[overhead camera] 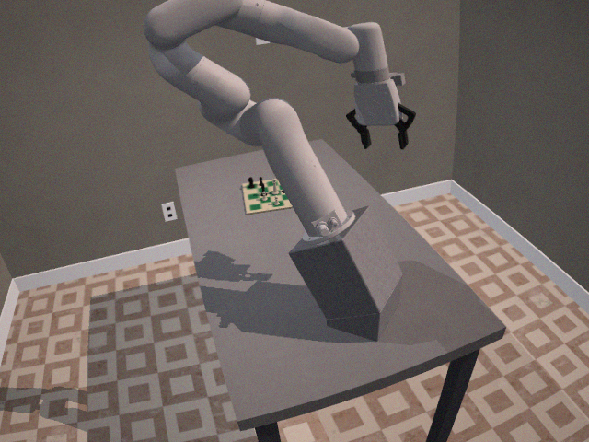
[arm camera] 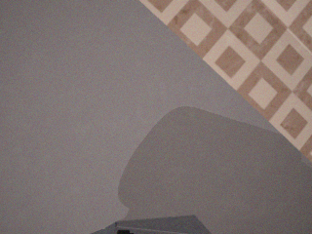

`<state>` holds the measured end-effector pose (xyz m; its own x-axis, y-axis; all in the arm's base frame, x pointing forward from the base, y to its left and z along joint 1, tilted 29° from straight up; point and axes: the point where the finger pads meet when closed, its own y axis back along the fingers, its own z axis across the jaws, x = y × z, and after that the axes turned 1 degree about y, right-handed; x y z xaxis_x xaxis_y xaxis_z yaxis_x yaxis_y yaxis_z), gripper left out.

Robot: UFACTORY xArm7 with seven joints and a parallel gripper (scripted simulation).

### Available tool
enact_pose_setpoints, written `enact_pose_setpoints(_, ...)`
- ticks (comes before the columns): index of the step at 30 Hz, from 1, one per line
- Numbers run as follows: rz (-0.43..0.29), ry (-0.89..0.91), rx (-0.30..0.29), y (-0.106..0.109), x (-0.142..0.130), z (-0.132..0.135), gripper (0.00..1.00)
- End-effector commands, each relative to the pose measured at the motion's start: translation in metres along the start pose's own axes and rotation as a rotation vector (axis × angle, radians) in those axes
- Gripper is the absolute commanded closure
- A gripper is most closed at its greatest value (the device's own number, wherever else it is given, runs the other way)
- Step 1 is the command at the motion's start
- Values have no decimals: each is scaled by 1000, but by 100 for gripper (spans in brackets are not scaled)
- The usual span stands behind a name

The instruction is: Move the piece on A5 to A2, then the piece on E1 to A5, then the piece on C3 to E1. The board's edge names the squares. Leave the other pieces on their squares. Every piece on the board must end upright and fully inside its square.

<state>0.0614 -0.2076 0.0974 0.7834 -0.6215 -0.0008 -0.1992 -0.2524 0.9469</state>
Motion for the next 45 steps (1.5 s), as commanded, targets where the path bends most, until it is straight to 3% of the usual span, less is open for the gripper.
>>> enact_pose_setpoints(1, 3, 0, -2, 1, 1, 1, 0)
enact_pose_setpoints(19, 3, -1, -3, 2, 1, 1, 0)
enact_pose_setpoints(23, 12, -15, -20, 10, 7, 4, 0)
enact_pose_setpoints(26, 34, -46, -57, 29, 20, 8, 0)
enact_pose_setpoints(32, 118, -142, -170, 94, 61, 11, 0)
enact_pose_setpoints(34, 118, -142, -170, 94, 61, 11, 0)
enact_pose_setpoints(36, 174, -194, -228, 132, 84, 5, 0)
enact_pose_setpoints(38, 174, -194, -228, 132, 84, 5, 0)
enact_pose_setpoints(39, 207, -222, -259, 153, 96, -2, 0)
enact_pose_setpoints(40, 207, -222, -259, 153, 96, -2, 0)
enact_pose_setpoints(41, 244, -250, -289, 176, 109, -11, 0)
enact_pose_setpoints(42, 244, -250, -289, 176, 109, -11, 0)
enact_pose_setpoints(43, 285, -278, -319, 199, 122, -23, 0)
enact_pose_setpoints(45, 285, -278, -319, 199, 122, -23, 0)
